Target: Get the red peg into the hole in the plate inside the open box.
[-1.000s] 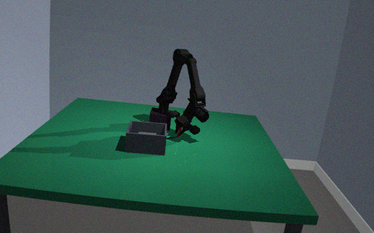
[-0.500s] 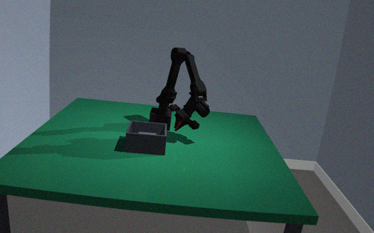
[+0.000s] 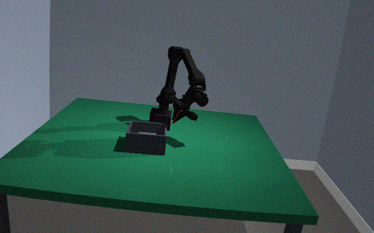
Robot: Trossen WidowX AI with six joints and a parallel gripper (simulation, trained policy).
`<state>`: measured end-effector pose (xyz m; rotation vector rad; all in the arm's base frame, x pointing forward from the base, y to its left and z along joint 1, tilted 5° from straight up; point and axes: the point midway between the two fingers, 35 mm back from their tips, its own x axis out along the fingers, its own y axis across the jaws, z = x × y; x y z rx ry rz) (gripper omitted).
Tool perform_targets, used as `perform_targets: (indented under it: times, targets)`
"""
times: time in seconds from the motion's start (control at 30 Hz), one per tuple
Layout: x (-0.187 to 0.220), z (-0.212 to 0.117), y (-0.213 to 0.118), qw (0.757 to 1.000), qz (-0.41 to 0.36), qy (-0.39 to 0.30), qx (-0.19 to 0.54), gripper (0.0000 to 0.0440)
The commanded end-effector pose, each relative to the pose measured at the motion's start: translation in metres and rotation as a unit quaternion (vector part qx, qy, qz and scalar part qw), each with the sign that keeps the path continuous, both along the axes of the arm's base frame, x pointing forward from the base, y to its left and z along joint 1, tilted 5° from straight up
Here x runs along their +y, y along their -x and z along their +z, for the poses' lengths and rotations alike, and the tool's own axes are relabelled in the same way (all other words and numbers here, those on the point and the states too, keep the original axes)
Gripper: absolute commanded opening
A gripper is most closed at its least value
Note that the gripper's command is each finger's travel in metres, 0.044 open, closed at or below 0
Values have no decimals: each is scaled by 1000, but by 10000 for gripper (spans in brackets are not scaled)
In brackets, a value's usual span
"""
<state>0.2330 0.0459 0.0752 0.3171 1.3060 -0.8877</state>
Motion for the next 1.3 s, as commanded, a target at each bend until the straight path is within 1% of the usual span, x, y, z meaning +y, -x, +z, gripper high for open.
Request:
perform_targets:
  times: [0.0,0.3,0.6,1.0,1.27]
  targets:
    - [-8,9,-8,1000,-12,2,-14,0]
    - [-41,22,-31,998,-57,5,-40,0]
    - [-78,21,-53,995,-84,2,-53,0]
    - [-123,5,-80,995,-83,-19,-55,0]
    - [-141,-16,-93,996,-59,-41,-51,0]
